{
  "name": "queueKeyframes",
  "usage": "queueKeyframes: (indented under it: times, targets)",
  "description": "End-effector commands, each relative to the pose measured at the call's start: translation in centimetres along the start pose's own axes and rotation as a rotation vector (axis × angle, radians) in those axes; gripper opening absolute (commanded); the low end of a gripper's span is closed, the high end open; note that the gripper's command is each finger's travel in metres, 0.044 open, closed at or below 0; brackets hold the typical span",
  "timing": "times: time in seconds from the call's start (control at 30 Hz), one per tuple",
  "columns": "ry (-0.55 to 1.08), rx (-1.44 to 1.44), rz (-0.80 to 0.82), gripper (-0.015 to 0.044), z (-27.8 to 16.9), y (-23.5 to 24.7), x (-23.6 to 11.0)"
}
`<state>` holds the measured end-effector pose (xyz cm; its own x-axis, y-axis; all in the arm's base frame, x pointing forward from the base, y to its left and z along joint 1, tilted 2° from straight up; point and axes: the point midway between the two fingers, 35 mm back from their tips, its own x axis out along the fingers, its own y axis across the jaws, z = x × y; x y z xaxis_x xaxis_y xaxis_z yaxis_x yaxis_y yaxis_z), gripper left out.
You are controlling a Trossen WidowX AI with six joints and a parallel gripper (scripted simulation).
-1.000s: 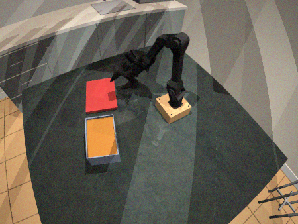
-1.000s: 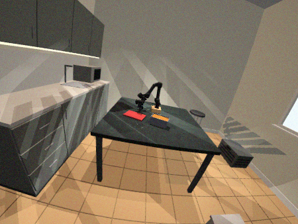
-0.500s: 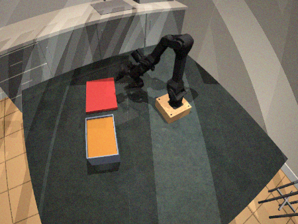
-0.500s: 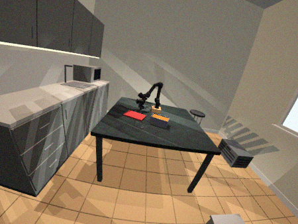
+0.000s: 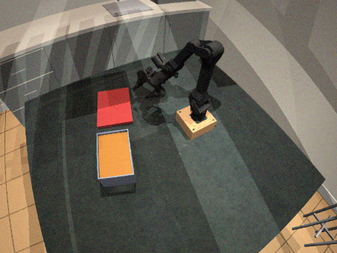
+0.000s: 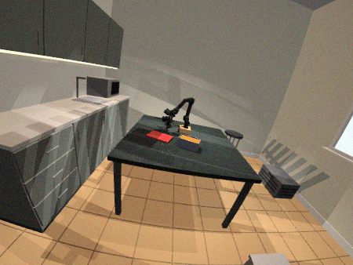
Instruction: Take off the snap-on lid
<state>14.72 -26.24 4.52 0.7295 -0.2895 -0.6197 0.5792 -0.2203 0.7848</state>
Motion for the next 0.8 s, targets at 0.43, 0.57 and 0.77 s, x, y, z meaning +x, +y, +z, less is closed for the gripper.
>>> queueKeyframes:
  times: [0.43,0.57,0.77]
  targets:
    - [-0.003,-0.013,0.009,0.0440,0.2,2.0,-3.0]
    - [-0.003,-0.013,0.008,0.0440,0.2,2.4,-3.7]
    - [-0.003,-0.013,0.008,0.0440,0.2,3.0,-4.7]
